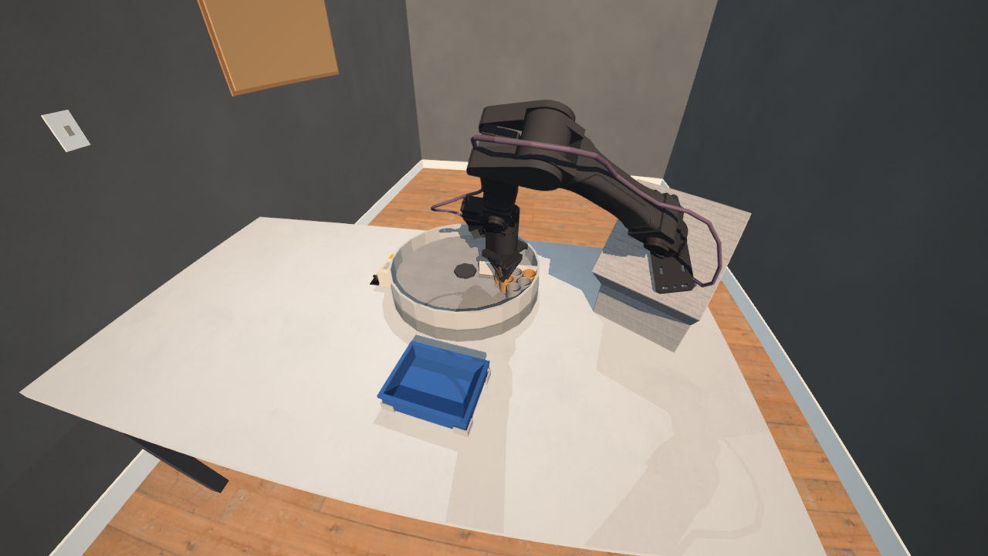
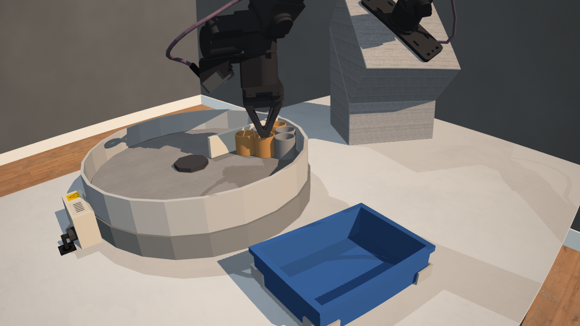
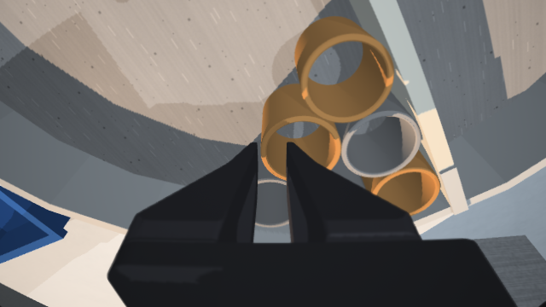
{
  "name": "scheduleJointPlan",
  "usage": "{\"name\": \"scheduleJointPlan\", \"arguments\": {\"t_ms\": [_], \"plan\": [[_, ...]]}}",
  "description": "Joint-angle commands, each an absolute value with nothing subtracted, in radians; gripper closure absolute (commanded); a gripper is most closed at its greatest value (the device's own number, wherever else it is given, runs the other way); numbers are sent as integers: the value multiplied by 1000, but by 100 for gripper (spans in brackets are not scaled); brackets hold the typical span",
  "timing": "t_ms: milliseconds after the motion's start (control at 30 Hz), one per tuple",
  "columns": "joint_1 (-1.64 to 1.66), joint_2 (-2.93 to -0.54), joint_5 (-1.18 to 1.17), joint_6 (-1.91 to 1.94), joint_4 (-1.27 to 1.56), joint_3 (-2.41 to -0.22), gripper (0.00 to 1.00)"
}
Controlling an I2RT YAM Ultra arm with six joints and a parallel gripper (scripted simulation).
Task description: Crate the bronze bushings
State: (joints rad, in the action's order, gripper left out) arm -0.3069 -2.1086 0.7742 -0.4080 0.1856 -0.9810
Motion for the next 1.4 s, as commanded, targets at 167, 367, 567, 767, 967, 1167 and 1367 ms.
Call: {"name": "scheduleJointPlan", "arguments": {"t_ms": [167,367,567,767,967,1167,1367], "plan": [[-326,-2074,770,-406,203,-955,85],[-326,-2074,770,-406,203,-955,85],[-326,-2074,770,-406,203,-955,85],[-326,-2074,770,-406,203,-955,85],[-296,-2094,762,-428,158,-954,85],[-281,-2132,757,-447,129,-951,85],[-286,-2145,754,-465,103,-950,85]]}}
